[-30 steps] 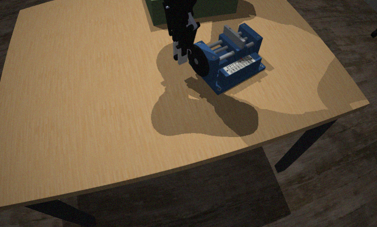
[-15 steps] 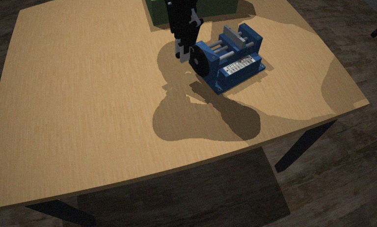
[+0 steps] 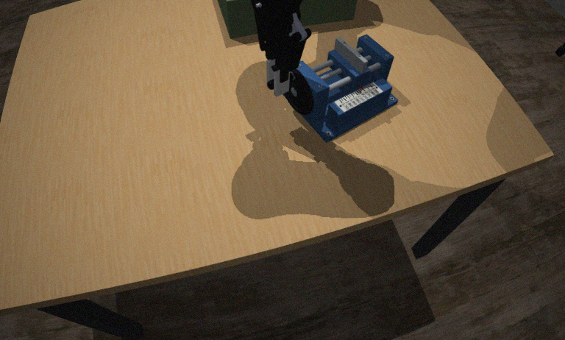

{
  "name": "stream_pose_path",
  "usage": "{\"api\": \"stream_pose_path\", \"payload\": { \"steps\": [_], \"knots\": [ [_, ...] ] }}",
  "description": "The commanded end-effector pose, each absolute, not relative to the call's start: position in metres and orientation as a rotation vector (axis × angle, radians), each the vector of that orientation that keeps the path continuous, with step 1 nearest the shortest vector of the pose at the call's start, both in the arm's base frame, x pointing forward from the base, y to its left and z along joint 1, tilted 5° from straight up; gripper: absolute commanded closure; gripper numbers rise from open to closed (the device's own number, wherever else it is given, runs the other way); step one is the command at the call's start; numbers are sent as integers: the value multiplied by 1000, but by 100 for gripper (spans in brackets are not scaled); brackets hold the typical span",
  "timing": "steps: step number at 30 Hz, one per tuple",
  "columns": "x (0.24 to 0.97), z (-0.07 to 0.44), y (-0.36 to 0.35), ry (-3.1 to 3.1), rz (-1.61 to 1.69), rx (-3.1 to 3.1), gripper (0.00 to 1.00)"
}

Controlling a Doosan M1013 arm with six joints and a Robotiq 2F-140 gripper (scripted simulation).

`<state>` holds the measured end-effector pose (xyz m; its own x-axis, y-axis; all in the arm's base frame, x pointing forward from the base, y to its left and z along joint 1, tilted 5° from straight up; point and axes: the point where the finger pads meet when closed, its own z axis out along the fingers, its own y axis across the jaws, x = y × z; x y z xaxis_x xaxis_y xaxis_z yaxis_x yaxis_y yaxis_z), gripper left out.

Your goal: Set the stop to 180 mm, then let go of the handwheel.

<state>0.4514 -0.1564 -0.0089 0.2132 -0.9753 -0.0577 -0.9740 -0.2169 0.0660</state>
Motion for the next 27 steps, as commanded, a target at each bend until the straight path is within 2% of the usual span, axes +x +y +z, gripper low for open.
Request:
{"api": "stream_pose_path", "payload": {
  "steps": [1,27],
  "knots": [
    [455,-8,-156,-1958,-133,2435,96],
    [466,-9,-153,-1958,-133,2435,96]
  ]
}}
